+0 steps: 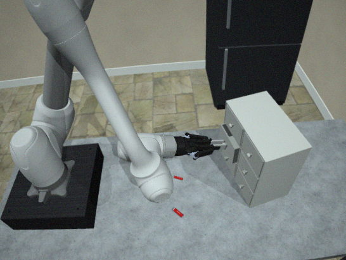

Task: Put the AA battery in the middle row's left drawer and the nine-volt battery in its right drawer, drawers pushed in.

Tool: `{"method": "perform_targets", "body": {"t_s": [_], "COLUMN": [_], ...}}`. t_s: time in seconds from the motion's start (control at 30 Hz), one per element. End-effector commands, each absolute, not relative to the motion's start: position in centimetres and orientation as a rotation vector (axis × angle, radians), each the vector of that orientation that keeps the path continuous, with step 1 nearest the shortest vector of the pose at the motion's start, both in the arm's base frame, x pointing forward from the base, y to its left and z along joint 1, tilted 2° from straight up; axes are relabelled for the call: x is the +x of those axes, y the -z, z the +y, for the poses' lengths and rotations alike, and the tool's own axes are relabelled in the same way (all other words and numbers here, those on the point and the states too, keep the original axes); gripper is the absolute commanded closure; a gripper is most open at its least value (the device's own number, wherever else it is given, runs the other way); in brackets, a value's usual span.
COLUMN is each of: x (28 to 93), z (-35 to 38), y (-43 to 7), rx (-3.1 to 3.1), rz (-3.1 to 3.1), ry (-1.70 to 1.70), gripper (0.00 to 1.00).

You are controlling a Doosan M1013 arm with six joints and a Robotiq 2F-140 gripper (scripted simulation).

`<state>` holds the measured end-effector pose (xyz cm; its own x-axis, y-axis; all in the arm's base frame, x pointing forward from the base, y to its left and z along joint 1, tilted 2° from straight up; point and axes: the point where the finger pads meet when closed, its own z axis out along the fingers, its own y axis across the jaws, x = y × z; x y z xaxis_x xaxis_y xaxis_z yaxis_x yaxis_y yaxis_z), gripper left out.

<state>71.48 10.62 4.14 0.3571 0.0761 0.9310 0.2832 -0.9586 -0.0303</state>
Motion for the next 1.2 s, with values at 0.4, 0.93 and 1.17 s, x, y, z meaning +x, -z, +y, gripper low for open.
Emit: {"method": "perform_targets", "body": {"t_s": [0.4,0.93,1.17], "x": [69.7,67.9,67.3], "z": [10.1,9.6,9.4], "y": [-4.2,-4.2,-4.2], "rx": [-2.429,-2.429,-2.429], "rz": [-0.326,-0.326,-0.326], "ry": [1.651,1.651,1.651], "gripper": [0.92,0.92,0.92]}}
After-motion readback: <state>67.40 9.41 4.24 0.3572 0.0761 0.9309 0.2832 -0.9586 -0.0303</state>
